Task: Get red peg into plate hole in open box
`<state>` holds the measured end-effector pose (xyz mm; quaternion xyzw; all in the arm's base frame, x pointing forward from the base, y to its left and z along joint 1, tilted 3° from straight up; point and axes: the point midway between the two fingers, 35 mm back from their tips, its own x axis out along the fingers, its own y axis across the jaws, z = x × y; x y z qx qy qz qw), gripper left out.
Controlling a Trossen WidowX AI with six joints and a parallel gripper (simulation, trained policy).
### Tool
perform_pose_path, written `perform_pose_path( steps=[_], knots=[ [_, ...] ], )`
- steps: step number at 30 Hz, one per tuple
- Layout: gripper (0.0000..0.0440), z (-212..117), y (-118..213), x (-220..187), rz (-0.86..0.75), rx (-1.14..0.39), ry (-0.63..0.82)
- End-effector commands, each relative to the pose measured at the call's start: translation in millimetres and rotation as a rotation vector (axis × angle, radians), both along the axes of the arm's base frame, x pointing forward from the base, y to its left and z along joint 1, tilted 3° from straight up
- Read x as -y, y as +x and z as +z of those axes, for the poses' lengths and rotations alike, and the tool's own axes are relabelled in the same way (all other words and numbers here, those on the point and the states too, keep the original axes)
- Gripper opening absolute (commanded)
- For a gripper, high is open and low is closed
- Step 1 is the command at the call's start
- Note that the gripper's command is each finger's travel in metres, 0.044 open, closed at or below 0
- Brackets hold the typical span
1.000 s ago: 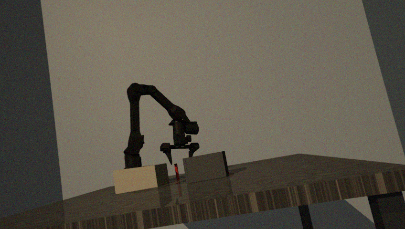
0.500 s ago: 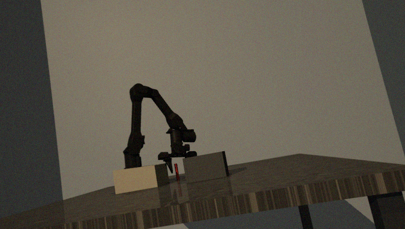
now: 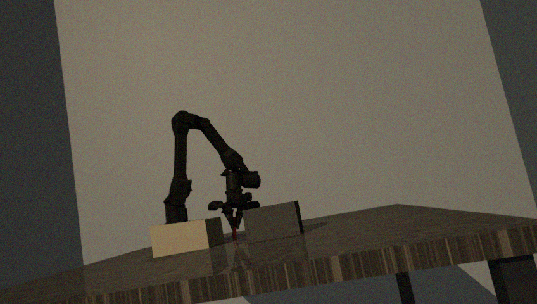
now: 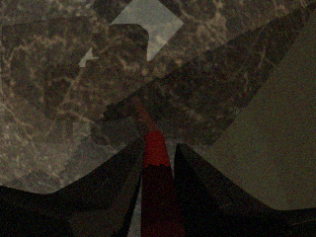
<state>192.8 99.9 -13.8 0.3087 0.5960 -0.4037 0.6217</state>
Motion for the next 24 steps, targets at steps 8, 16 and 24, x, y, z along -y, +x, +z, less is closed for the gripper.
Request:
perform_pose_path(
  steps=[8, 16, 24],
  knots=[
    [0.0, 33, 15, 11, 0.09, 0.08, -0.044],
    [0.0, 64, 30, 23, 0.162, 0.126, -0.087],
    [0.0, 95, 49, 37, 0.199, 0.165, -0.118]
  ],
)
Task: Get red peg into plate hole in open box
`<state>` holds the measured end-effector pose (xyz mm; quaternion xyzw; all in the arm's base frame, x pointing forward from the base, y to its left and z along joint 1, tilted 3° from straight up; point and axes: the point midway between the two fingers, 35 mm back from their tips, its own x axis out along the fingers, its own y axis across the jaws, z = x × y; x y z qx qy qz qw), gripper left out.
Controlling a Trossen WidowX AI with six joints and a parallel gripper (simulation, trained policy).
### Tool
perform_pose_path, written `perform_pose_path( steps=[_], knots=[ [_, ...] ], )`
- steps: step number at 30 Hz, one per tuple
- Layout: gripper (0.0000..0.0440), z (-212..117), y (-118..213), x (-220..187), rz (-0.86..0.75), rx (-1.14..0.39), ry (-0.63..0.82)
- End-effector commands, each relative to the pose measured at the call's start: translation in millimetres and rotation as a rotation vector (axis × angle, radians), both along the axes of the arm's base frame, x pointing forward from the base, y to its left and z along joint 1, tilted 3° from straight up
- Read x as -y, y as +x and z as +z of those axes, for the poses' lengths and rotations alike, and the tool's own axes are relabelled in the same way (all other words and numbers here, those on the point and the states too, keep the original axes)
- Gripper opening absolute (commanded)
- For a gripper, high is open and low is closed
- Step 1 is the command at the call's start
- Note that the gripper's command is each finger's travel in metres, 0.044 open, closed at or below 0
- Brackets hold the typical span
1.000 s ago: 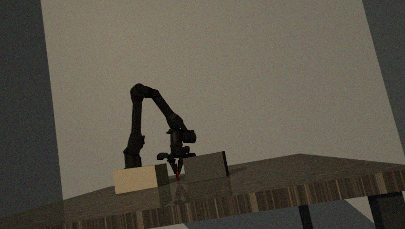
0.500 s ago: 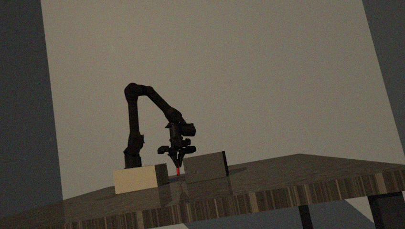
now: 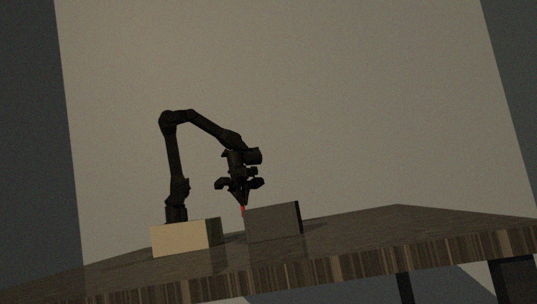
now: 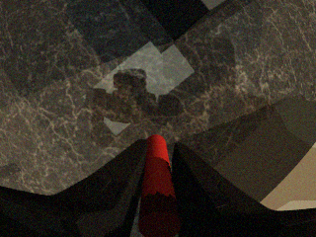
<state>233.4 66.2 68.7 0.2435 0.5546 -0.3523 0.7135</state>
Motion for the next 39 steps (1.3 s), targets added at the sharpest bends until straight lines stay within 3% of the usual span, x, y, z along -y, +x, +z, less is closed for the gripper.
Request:
perform_pose_path(
  steps=[1, 17, 39],
  knots=[
    [0.0, 16, 11, 6, 0.012, 0.03, -0.009],
    [0.0, 49, 51, 57, -0.034, 0.065, -0.027],
    [0.0, 44, 94, 140, -0.17, 0.106, -0.009]
  ],
)
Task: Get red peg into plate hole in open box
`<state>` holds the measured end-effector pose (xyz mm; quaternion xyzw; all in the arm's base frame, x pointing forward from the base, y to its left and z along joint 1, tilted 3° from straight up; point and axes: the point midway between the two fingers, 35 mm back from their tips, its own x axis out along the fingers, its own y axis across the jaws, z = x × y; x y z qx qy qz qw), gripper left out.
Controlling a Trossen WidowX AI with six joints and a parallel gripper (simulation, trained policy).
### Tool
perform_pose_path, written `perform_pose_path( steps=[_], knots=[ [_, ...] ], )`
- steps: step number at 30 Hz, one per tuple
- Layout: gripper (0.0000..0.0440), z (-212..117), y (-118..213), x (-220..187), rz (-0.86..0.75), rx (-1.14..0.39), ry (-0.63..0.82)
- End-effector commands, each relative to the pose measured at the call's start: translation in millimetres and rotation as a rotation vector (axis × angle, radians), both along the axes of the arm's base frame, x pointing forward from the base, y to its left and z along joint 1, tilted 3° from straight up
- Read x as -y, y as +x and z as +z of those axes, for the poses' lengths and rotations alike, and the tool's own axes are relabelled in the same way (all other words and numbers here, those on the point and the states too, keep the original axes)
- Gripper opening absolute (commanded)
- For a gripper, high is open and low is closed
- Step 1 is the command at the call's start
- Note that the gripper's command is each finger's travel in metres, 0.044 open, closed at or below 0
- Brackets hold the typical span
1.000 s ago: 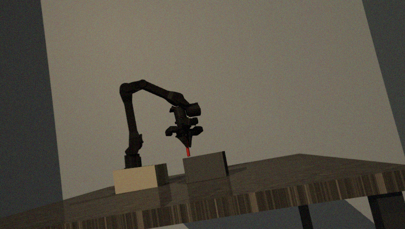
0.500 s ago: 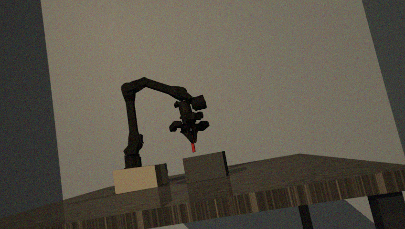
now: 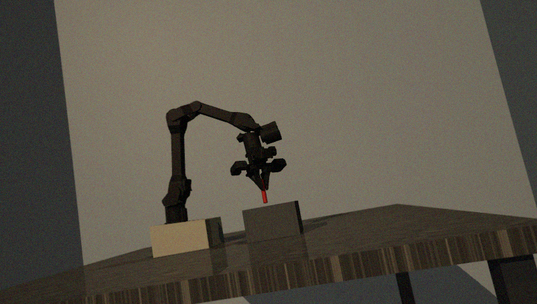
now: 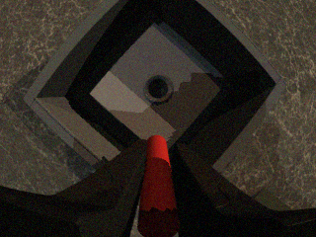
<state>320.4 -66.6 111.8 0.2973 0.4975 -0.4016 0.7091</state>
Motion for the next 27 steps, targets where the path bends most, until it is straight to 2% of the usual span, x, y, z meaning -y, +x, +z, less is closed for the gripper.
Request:
perform_pose_path(
  steps=[1, 14, 19, 21, 27],
  knots=[
    [0.0, 0, 9, 11, -0.013, 0.017, 0.008],
    [0.0009, -33, 26, 37, -0.044, -0.005, 0.052],
    [0.0118, -51, 28, 42, -0.029, -0.036, 0.061],
    [0.0141, -57, 27, 44, -0.016, -0.061, 0.062],
    [0.0295, -62, 44, 55, 0.003, -0.057, 0.051]
  ],
)
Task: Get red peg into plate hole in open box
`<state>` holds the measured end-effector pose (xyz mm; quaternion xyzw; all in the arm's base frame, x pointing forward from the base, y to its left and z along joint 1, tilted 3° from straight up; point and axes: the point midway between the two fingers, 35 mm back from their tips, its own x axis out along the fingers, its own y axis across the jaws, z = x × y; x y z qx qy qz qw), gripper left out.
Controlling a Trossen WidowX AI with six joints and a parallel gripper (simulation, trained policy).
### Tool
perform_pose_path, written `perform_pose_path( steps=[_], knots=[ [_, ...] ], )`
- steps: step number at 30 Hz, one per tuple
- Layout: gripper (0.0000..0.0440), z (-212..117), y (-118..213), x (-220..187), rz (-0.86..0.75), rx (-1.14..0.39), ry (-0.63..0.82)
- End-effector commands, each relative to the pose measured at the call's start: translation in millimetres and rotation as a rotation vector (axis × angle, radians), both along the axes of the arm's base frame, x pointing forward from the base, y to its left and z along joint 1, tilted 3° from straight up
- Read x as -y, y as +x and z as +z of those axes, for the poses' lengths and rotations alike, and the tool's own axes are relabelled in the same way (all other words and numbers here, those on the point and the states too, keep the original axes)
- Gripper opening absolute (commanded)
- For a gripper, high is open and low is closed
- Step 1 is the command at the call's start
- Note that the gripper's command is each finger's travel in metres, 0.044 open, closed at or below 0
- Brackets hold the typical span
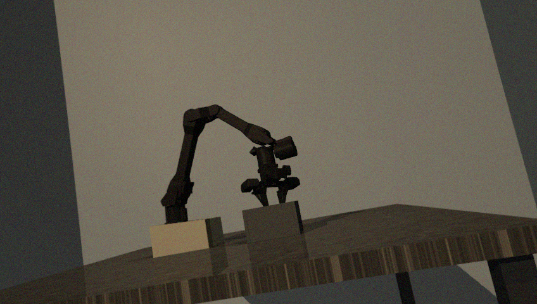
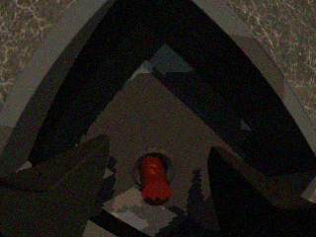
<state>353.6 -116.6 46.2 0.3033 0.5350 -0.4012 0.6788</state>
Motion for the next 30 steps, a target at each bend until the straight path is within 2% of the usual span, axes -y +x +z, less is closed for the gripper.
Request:
perform_pose_path(
  steps=[1, 7, 8, 20, 30],
  knots=[
    [0.0316, 4, 13, 7, 0.013, 0.024, -0.01],
    [0.0433, 10, 29, 20, 0.03, 0.05, -0.036],
    [0.044, 12, 32, 22, 0.031, 0.06, -0.042],
    [0.044, 32, 59, 52, 0.015, 0.162, -0.116],
    [0.044, 33, 59, 53, 0.015, 0.165, -0.118]
  ],
)
